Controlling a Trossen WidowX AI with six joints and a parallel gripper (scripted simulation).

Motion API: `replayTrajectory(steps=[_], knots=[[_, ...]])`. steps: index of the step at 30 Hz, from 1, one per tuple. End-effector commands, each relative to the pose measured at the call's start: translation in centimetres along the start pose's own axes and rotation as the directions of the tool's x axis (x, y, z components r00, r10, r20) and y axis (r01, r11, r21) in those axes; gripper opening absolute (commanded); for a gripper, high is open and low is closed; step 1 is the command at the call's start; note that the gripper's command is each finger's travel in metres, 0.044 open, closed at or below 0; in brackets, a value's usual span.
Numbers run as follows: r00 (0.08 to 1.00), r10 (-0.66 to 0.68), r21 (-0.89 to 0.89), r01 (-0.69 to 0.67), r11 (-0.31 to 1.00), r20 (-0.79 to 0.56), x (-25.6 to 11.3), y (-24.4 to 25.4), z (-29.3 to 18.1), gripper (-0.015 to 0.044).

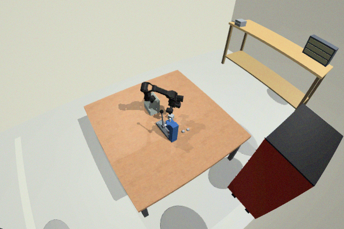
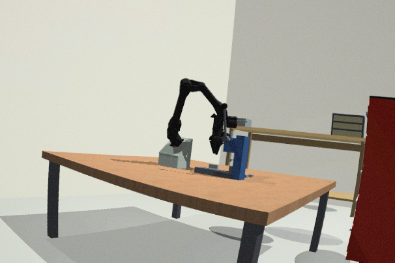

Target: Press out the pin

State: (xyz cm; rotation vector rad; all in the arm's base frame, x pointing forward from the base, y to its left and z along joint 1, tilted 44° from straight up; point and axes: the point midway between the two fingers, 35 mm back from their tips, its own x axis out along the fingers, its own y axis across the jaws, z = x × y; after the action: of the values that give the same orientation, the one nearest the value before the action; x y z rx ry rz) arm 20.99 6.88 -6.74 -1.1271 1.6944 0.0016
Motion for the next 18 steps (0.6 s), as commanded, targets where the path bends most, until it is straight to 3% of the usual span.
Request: replayTrajectory(steps=[1, 6, 10, 18], knots=[[1.0, -0.007, -0.395, 0.004, 0.918, -0.007, 0.8, 0.0, 0.1, 0.044], [1.0, -0.01, -0.78, -0.002, 0.626, -0.011, 1.6, -0.1, 0.2, 0.044], [1.0, -0.012, -0.939, -0.008, 0.345, -0.013, 2.1, -0.1, 0.3, 0.044], [1.0, -0.012, -0.944, -0.009, 0.329, -0.013, 2.1, -0.1, 0.3, 0.044]])
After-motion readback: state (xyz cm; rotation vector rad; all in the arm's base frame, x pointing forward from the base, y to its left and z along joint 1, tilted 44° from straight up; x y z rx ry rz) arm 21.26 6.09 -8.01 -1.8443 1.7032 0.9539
